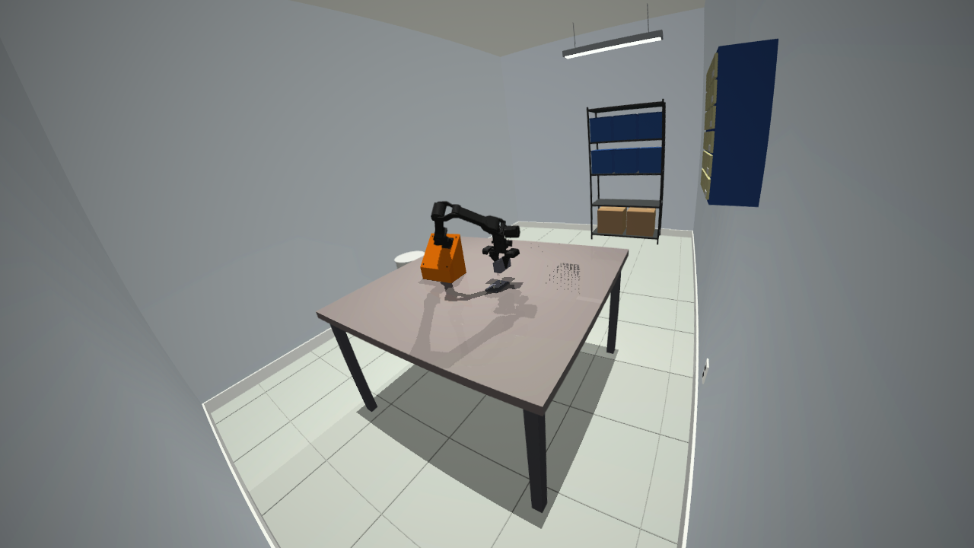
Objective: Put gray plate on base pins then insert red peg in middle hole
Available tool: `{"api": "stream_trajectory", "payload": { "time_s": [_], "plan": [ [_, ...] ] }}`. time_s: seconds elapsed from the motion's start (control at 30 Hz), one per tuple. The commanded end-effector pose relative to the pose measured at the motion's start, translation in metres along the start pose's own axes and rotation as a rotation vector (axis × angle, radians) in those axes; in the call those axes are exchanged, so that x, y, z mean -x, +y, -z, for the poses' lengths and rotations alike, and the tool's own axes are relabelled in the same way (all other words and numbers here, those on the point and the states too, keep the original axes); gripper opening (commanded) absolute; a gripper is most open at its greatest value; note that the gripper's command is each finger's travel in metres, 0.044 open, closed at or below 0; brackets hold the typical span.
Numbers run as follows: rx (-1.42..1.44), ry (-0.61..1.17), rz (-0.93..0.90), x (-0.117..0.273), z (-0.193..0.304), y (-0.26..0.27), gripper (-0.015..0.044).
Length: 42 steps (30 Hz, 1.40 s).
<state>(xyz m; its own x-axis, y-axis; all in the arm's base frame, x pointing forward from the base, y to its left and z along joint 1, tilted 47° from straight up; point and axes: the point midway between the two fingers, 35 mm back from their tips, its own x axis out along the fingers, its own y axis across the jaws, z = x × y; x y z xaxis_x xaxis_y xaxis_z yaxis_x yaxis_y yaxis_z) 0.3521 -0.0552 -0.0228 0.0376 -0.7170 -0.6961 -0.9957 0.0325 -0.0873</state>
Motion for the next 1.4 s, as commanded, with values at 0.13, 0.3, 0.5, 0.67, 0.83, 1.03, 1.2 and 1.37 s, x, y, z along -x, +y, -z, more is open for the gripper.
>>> {"api": "stream_trajectory", "payload": {
  "time_s": [0.13, 0.3, 0.5, 0.67, 0.83, 1.03, 1.2, 1.37],
  "plan": [
    [0.018, 0.011, 0.003, -0.01, 0.022, 0.002, 0.0],
    [0.027, 0.019, 0.002, -0.018, 0.036, 0.005, 0.0],
    [0.036, 0.027, 0.0, -0.024, 0.049, 0.008, 0.0],
    [0.036, 0.027, 0.0, -0.024, 0.05, 0.008, 0.0],
    [0.036, 0.027, 0.0, -0.024, 0.05, 0.008, 0.0],
    [0.036, 0.027, 0.0, -0.024, 0.05, 0.008, 0.0],
    [0.036, 0.027, 0.0, -0.024, 0.05, 0.008, 0.0],
    [0.036, 0.027, 0.0, -0.025, 0.05, 0.008, 0.0]
  ]
}}
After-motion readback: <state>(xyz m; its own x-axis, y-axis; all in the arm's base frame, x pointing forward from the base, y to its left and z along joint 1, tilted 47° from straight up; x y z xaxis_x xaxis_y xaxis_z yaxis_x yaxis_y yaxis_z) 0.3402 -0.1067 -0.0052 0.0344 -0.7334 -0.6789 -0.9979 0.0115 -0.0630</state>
